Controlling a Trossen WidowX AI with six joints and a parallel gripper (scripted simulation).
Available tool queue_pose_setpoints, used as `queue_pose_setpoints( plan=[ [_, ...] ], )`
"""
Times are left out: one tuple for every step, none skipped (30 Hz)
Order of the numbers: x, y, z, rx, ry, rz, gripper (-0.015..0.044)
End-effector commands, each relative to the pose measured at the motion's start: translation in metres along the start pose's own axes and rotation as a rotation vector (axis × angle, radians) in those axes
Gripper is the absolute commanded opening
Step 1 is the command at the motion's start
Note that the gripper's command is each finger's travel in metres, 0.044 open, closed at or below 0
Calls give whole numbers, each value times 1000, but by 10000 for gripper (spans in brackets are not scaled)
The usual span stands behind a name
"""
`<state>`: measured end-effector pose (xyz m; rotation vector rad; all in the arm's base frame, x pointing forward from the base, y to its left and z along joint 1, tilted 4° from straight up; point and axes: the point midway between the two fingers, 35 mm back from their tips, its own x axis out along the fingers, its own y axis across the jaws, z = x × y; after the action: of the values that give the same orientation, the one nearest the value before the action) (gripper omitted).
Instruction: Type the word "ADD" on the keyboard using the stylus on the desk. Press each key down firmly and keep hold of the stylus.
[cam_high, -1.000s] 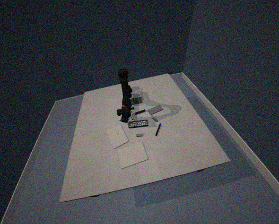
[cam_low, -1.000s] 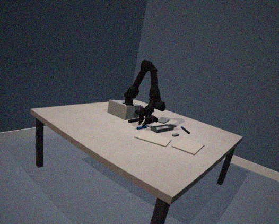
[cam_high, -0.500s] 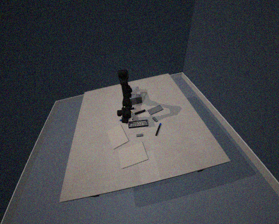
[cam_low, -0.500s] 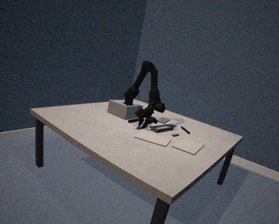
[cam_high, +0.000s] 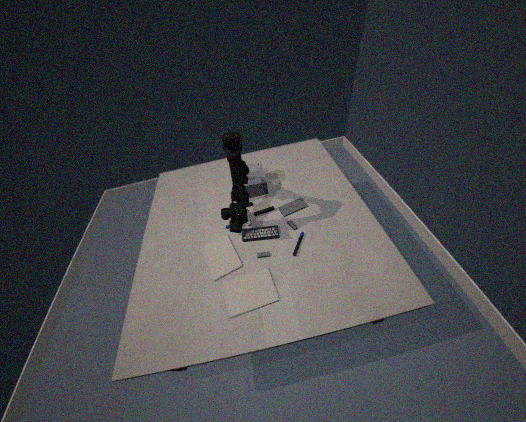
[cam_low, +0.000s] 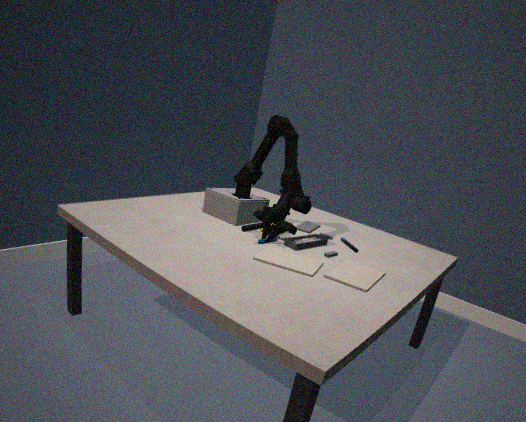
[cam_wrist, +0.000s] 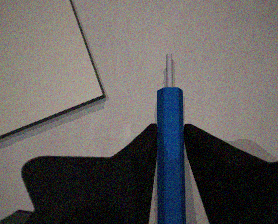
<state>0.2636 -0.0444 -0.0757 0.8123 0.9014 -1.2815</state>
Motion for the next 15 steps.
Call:
queue_pose_setpoints(
  plan=[
    [0,0,0,0,2,0,5],
    [0,0,0,0,2,0,0],
    [0,0,0,0,2,0,0],
    [0,0,0,0,2,0,0],
    [0,0,0,0,2,0,0],
    [0,0,0,0,2,0,0],
    [0,0,0,0,2,0,0],
    [0,0,0,0,2,0,0],
    [-1,0,0,0,2,0,0],
    [-2,0,1,0,2,0,0],
    [-4,1,2,0,1,0,0],
    [-6,1,3,0,1,0,0],
    [-9,1,5,0,1,1,0],
    [-12,1,7,0,1,1,0],
    [-16,2,9,0,1,1,0]
  ],
)
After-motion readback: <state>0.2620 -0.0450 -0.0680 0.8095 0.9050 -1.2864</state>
